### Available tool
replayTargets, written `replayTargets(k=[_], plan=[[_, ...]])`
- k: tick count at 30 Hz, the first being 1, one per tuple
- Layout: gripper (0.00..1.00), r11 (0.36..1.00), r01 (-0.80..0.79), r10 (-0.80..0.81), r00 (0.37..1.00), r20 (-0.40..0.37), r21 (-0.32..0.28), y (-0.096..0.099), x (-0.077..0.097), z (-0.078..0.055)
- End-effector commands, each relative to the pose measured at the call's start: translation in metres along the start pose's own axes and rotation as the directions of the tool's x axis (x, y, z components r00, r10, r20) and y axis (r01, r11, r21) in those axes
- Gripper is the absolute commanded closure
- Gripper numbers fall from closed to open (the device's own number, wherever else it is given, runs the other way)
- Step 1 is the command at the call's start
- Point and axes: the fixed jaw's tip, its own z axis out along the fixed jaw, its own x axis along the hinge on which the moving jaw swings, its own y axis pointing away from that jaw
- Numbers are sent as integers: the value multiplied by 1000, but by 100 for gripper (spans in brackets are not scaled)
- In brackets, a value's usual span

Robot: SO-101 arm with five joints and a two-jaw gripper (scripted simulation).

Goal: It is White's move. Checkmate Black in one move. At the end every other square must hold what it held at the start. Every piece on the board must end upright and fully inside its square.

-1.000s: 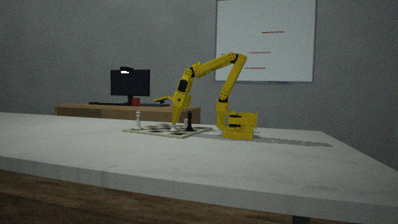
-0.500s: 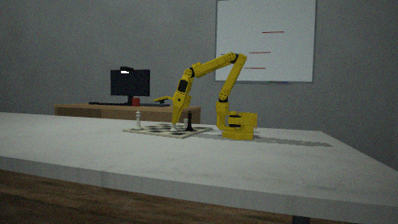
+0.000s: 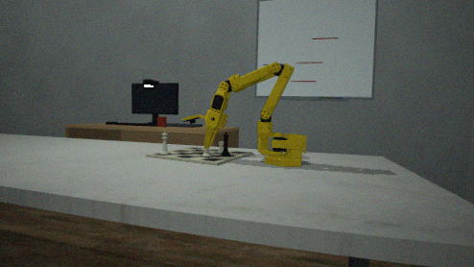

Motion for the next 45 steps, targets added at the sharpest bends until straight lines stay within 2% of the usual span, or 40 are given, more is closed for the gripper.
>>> replayTargets(k=[1, 11, 21, 36, 38, 45], plan=[[88, 1000, -2, 2, 1000, -11, -5, 3, 2, 0], [88, 1000, -2, 2, 1000, -11, -6, 3, 2, -1], [88, 1000, -2, 2, 1000, -11, -6, 3, -1, -10], [88, 1000, -2, 2, 1000, -11, -6, 3, -11, -47], [88, 1000, -2, 2, 1000, -11, -6, 3, -11, -47], [88, 1000, -2, 2, 1000, -11, -6, 3, -15, -61]])
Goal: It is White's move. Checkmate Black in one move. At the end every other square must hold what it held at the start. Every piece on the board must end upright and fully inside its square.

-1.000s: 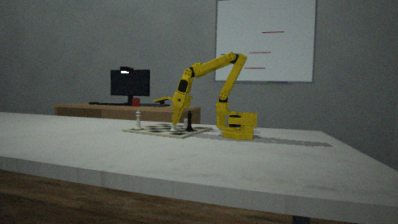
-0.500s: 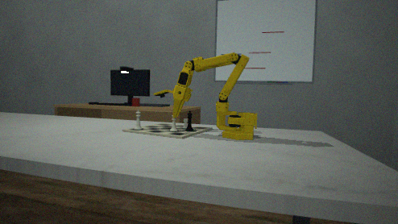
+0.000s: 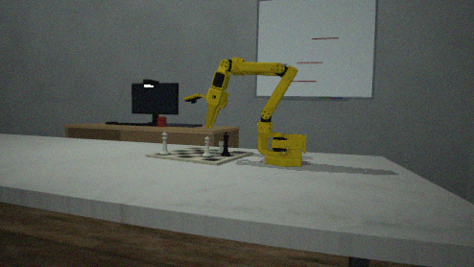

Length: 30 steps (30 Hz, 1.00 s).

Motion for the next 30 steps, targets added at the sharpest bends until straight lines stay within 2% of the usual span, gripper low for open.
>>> replayTargets(k=[1, 7, 18, 21, 25, 27, 30], plan=[[88, 1000, -2, 2, 1000, 9, -4, 2, -3, -9], [88, 1000, -2, 2, 1000, 9, -4, 2, -4, -14], [87, 1000, 17, -16, 1000, 9, -8, 5, -5, -15], [85, 996, 80, -80, 997, 10, -25, 16, -6, -15], [79, 969, 236, -236, 972, 18, -66, 44, -5, -16], [79, 969, 236, -236, 972, 18, -66, 44, -5, -16], [73, 920, 377, -376, 926, 32, -103, 71, 0, -18]])
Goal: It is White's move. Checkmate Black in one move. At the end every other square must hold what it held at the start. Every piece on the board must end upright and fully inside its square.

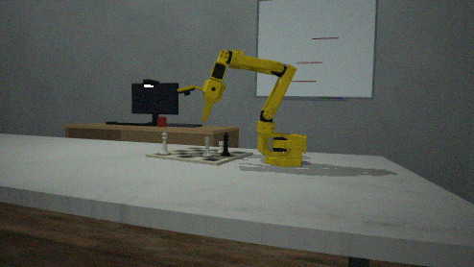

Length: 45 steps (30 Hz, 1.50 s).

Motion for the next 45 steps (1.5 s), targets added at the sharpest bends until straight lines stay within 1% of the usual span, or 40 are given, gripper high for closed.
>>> replayTargets(k=[1, 4, 6, 8, 10, 45], plan=[[71, 981, 187, -187, 982, 5, -51, 35, -3, -1], [66, 944, 318, -318, 948, 16, -87, 60, 0, -2], [63, 918, 383, -383, 924, 23, -105, 73, 3, -3], [61, 897, 427, -427, 904, 29, -117, 82, 5, -4], [60, 885, 450, -450, 893, 32, -123, 87, 7, -5], [60, 880, 457, -457, 889, 34, -125, 89, 7, -5]])
